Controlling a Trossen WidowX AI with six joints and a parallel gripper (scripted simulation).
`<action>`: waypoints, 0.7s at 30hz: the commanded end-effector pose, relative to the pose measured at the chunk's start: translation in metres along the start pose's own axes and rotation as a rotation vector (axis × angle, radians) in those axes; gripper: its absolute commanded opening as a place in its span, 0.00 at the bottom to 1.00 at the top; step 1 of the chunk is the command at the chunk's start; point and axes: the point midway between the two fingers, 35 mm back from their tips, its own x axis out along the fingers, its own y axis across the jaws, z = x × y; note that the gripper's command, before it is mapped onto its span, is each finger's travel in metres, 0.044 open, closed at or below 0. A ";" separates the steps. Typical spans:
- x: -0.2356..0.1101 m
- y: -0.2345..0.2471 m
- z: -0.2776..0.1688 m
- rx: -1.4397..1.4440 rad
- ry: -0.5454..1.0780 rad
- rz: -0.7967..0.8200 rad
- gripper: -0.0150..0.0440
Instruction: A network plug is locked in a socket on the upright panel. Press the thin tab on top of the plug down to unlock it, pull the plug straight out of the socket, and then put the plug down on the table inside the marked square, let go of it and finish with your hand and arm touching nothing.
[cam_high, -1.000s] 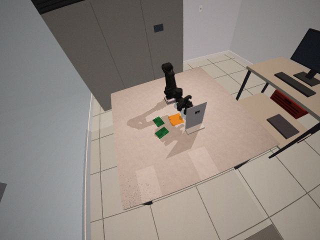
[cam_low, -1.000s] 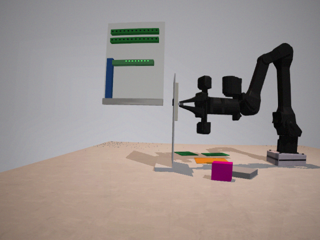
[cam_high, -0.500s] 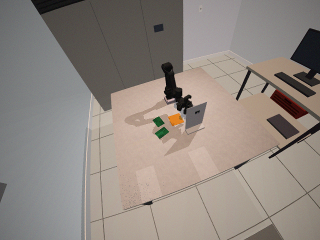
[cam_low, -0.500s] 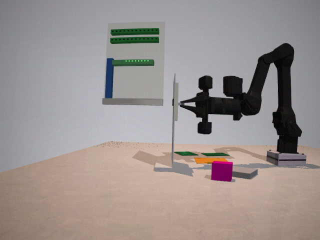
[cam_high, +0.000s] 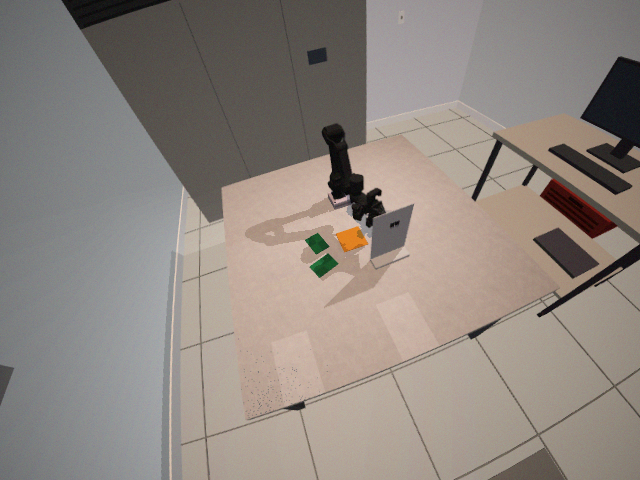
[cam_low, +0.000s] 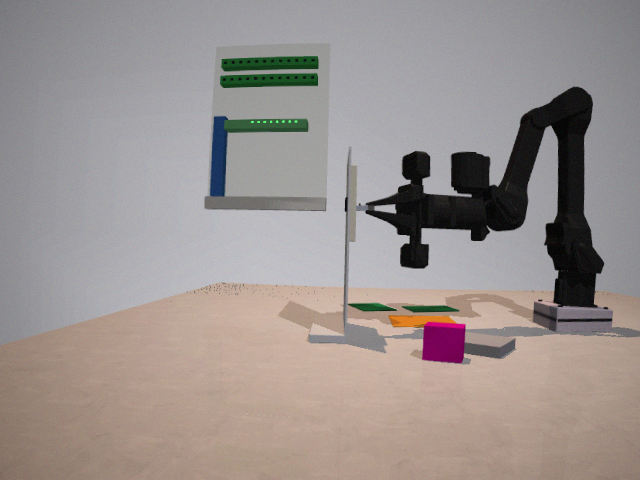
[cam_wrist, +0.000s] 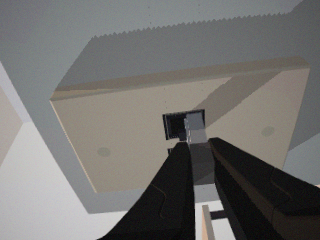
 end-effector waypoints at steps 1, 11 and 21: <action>-0.003 0.000 -0.001 0.005 0.002 -0.001 0.25; -0.008 0.000 -0.002 0.005 0.002 -0.001 0.25; -0.014 0.000 -0.003 0.005 0.002 -0.001 0.25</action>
